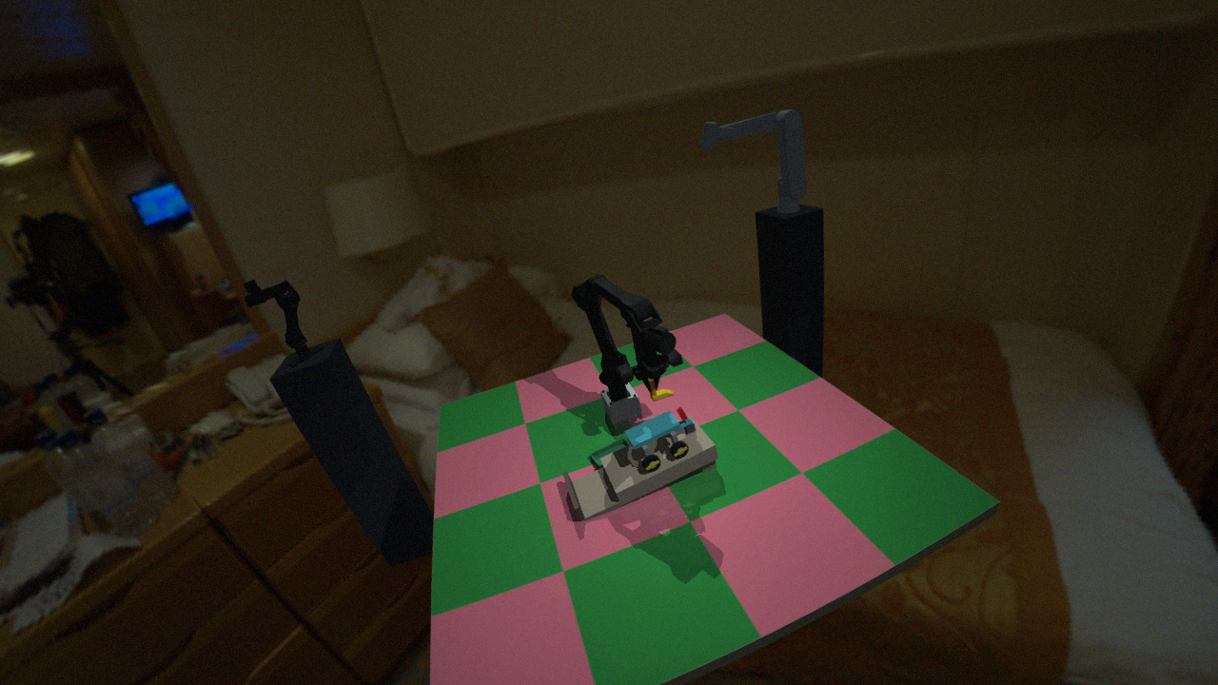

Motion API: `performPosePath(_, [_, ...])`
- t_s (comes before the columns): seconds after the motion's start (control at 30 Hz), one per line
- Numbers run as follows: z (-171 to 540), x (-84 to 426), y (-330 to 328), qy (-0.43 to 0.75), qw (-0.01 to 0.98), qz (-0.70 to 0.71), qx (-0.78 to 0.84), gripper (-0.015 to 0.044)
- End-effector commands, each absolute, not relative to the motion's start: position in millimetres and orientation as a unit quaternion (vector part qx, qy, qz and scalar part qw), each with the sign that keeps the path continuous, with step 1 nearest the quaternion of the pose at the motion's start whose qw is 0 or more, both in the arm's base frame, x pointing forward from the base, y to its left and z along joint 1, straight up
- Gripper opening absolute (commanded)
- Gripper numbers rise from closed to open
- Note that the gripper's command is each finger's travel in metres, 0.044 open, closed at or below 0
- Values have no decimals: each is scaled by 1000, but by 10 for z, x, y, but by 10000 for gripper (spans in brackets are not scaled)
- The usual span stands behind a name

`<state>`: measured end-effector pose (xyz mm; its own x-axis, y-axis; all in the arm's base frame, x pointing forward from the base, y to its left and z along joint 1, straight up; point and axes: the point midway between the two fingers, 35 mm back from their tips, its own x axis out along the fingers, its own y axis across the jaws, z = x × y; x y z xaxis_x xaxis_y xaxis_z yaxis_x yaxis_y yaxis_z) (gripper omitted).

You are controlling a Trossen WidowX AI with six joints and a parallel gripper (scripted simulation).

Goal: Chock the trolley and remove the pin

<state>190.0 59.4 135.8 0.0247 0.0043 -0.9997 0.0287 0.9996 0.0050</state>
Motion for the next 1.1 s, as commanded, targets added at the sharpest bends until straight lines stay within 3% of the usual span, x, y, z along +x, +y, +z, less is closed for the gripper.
performPosePath(0.0, [1345,1935,452,698,716,-6,11,0])
performPosePath(1.07, [1275,2161,-576,697,717,-10,8,0])
